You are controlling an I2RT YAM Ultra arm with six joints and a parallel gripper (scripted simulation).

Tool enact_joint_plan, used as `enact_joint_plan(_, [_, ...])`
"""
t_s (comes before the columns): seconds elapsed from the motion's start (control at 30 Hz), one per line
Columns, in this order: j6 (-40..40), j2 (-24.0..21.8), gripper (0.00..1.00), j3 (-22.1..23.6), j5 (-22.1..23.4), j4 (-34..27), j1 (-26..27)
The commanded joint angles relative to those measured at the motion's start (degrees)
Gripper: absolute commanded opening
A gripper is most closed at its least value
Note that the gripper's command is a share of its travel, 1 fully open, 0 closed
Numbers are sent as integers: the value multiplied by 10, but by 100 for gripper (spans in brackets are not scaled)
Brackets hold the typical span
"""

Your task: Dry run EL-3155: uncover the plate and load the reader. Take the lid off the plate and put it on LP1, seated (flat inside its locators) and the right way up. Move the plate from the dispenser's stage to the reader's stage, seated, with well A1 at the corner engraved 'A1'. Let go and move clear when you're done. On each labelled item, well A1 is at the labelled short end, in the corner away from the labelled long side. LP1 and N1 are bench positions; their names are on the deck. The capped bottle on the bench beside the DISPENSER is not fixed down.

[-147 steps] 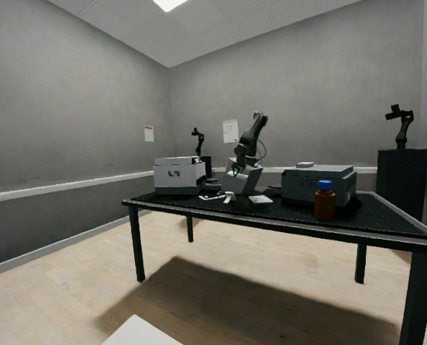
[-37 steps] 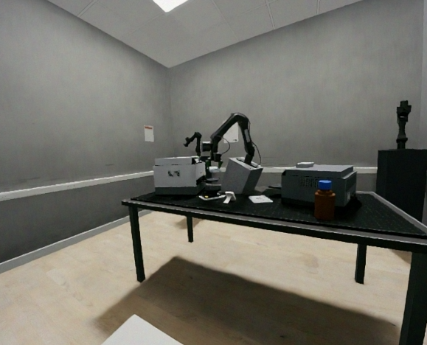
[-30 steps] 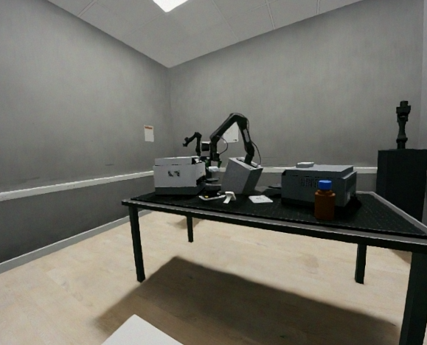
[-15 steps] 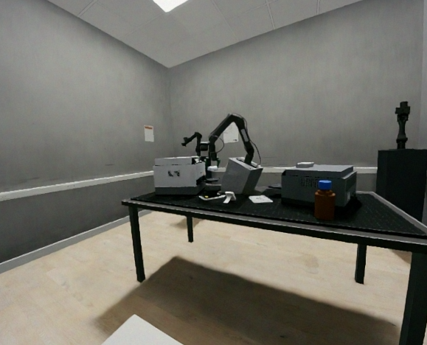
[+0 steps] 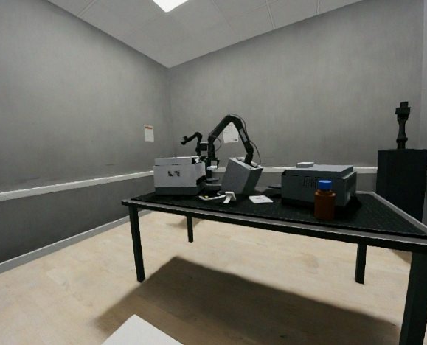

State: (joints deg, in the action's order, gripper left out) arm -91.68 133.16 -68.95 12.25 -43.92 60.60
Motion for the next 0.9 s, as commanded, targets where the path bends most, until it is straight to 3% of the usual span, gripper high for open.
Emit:
enact_joint_plan(0.0, [-8,10,86,-19,7,-13,23])
enact_joint_plan(0.67, [5,46,86,-34,11,-21,108])
enact_joint_plan(0.87, [-25,58,86,-38,-6,-21,134])
